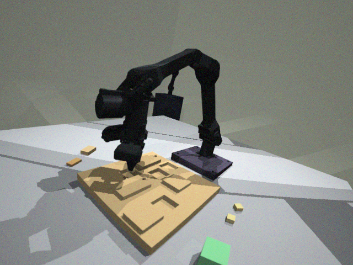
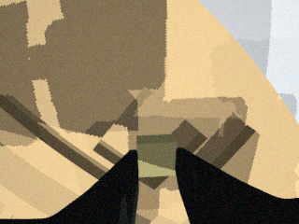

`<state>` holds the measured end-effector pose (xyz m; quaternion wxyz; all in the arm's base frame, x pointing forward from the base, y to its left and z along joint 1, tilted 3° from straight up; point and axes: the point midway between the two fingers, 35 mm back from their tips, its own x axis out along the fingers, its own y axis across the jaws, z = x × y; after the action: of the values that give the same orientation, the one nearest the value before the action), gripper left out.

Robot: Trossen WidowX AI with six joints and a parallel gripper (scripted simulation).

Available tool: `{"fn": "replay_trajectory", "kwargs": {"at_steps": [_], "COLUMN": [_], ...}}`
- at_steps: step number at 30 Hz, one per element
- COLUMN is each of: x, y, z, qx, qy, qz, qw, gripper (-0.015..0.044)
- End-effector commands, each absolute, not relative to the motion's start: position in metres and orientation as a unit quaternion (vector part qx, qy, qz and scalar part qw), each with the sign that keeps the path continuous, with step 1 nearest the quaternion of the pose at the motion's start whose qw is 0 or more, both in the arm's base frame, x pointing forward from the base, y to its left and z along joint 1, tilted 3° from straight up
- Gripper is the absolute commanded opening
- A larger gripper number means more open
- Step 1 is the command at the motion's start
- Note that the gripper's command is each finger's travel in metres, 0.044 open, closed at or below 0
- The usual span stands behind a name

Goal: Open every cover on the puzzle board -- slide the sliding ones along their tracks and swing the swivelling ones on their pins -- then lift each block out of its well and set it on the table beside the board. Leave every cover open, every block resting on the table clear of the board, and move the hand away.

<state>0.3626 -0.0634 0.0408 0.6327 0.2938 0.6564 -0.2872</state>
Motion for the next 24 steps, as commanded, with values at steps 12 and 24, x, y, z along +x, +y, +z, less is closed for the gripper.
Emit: {"fn": "replay_trajectory", "kwargs": {"at_steps": [12, 24], "x": [0.364, 0.365], "y": [-0.064, -0.065], "z": [0.062, 0.084], "qx": [0.297, 0.297], "qy": [0.654, 0.654], "qz": [-0.285, -0.285], "qw": [0.635, 0.635], "gripper": [0.008, 0.008]}}
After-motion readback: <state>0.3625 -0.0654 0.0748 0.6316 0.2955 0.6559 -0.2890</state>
